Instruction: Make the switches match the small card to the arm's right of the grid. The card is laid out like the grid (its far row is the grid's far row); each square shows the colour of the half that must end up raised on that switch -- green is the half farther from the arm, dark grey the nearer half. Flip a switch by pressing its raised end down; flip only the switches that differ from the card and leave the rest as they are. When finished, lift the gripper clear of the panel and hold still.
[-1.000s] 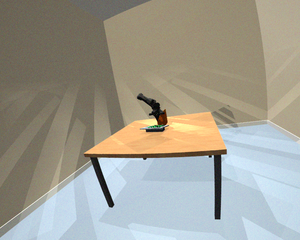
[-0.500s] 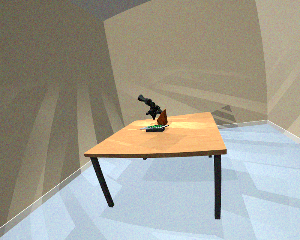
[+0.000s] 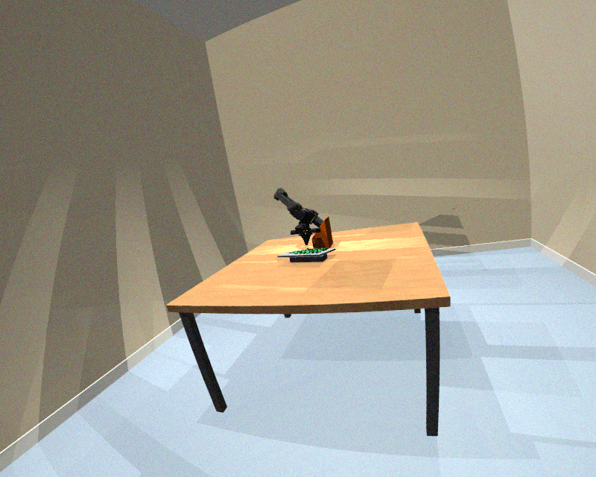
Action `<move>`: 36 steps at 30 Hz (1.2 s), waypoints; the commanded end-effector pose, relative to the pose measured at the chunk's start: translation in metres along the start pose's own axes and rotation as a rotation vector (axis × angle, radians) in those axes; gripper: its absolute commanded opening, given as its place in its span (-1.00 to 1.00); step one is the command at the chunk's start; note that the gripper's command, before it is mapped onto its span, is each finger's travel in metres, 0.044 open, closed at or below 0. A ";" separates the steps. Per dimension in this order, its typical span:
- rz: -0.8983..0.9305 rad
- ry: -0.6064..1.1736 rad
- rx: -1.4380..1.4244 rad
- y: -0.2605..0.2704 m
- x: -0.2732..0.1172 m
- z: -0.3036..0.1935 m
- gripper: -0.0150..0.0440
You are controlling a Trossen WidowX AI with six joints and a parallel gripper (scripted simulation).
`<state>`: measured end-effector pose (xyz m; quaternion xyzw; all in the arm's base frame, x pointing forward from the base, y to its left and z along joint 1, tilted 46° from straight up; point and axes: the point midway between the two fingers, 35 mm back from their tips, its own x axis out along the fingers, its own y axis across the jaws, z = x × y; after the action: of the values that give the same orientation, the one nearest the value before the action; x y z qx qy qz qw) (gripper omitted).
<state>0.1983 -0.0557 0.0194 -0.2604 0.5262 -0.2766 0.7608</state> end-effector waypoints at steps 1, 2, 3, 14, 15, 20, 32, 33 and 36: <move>-0.006 0.006 -0.013 -0.001 0.005 -0.004 -0.49; -0.006 0.006 -0.013 0.000 0.006 -0.004 -0.49; -0.005 0.006 -0.013 0.000 0.007 -0.004 -0.49; -0.005 0.006 -0.013 0.000 0.019 -0.005 -0.49; -0.005 0.006 -0.013 0.000 0.019 -0.005 -0.49; -0.005 0.006 -0.013 0.000 0.019 -0.005 -0.49; -0.005 0.006 -0.013 0.000 0.019 -0.005 -0.49; -0.005 0.006 -0.013 0.000 0.019 -0.005 -0.49; -0.005 0.006 -0.013 0.000 0.019 -0.005 -0.49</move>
<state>0.2003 -0.0697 0.0069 -0.2645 0.5277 -0.2789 0.7575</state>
